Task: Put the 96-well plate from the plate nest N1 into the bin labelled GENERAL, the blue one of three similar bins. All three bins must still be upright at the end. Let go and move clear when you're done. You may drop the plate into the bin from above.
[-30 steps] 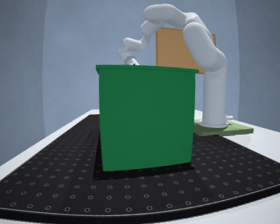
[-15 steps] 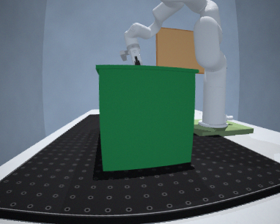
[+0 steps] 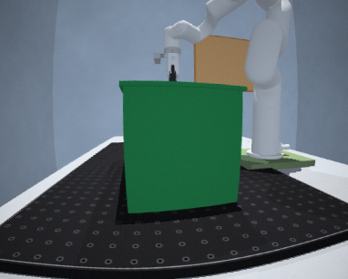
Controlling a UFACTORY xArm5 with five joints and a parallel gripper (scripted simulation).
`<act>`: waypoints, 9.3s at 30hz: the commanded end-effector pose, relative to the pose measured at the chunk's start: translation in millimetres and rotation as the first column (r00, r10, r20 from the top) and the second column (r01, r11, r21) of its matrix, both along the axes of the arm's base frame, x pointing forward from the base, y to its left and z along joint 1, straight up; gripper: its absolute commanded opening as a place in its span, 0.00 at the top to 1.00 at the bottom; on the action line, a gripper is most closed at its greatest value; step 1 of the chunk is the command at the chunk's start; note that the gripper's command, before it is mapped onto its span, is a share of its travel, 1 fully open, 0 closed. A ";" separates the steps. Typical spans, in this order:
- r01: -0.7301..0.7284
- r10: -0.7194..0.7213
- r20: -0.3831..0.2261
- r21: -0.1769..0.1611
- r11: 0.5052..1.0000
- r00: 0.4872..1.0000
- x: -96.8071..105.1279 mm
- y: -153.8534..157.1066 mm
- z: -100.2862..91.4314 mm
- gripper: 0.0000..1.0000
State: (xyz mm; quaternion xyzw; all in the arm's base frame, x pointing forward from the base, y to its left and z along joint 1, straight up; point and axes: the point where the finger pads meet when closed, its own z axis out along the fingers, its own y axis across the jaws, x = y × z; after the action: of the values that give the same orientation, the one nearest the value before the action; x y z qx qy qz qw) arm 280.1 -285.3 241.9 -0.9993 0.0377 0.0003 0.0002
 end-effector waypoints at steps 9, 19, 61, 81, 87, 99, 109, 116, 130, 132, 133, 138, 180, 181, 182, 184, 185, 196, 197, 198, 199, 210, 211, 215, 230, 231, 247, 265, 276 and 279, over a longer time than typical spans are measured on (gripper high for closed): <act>0.000 0.000 0.004 -0.004 1.000 1.000 0.8 -0.7 -3.2 0.00; 0.000 0.000 0.004 -0.004 1.000 1.000 0.8 -0.7 -16.5 0.00; 0.000 0.000 0.004 -0.004 1.000 1.000 1.0 -0.9 -79.9 0.00; 0.000 0.000 0.004 -0.004 1.000 1.000 1.0 -1.0 -110.0 0.00; 0.000 0.000 0.004 -0.004 1.000 1.000 1.0 -1.1 -116.7 0.00; 0.000 0.000 0.004 -0.004 1.000 1.000 1.1 -1.1 -136.7 0.00; 0.000 0.000 0.004 -0.004 1.000 1.000 1.1 -1.2 -150.1 0.00; 0.000 0.000 0.004 -0.004 1.000 1.000 1.1 -1.2 -161.8 0.00; 0.000 0.000 0.004 -0.004 1.000 1.000 1.1 -1.2 -181.8 0.00; 0.000 0.000 0.004 -0.004 1.000 1.000 1.1 -1.2 -185.2 0.00; 0.000 0.000 0.004 -0.004 1.000 1.000 1.1 -1.2 -186.8 0.00; 0.000 0.000 0.004 -0.004 1.000 1.000 1.1 -1.3 -191.8 0.00; 0.000 0.000 0.004 -0.004 1.000 1.000 1.2 -1.3 -213.2 0.00; 0.000 0.000 0.004 -0.004 1.000 1.000 1.2 -1.3 -213.9 0.00; 0.000 0.000 0.004 -0.004 1.000 1.000 1.2 -1.3 -214.6 0.00; 0.000 0.000 0.004 -0.004 1.000 1.000 1.2 -1.3 -215.9 0.00; 0.000 0.000 0.004 -0.004 1.000 1.000 1.2 -1.3 -215.9 0.00; 0.000 0.000 0.004 -0.004 1.000 1.000 1.2 -1.3 -217.2 0.00; 0.000 0.000 0.004 -0.004 1.000 1.000 1.2 -1.3 -217.2 0.00; 0.000 0.000 0.004 -0.004 1.000 1.000 1.2 -1.3 -217.2 0.00; 0.000 0.000 0.004 -0.004 1.000 1.000 1.2 -1.3 -217.2 0.00; 0.000 0.000 0.004 -0.004 1.000 1.000 1.2 -1.3 -216.6 1.00; 0.000 0.000 0.004 -0.004 1.000 1.000 1.2 -1.3 -216.6 1.00; 0.000 0.000 0.004 -0.004 1.000 1.000 1.2 -1.3 -216.6 1.00; 0.000 0.000 0.004 -0.004 1.000 1.000 1.1 -1.3 -216.6 1.00; 0.000 0.000 0.004 -0.004 1.000 1.000 1.1 -1.3 -216.6 1.00; 0.000 0.000 0.004 -0.004 1.000 1.000 1.1 -1.3 -216.6 1.00; 0.000 0.000 0.004 -0.004 1.000 1.000 1.2 -1.3 -209.9 1.00; 0.000 0.000 0.004 -0.004 1.000 1.000 1.2 -1.3 -204.0 1.00; 0.000 0.000 0.004 -0.004 1.000 1.000 1.2 -1.3 -201.9 1.00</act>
State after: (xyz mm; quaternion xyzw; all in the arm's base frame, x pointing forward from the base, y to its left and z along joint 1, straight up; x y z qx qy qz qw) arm 280.3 -285.6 37.2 -0.9993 0.0376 -0.0005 -0.0005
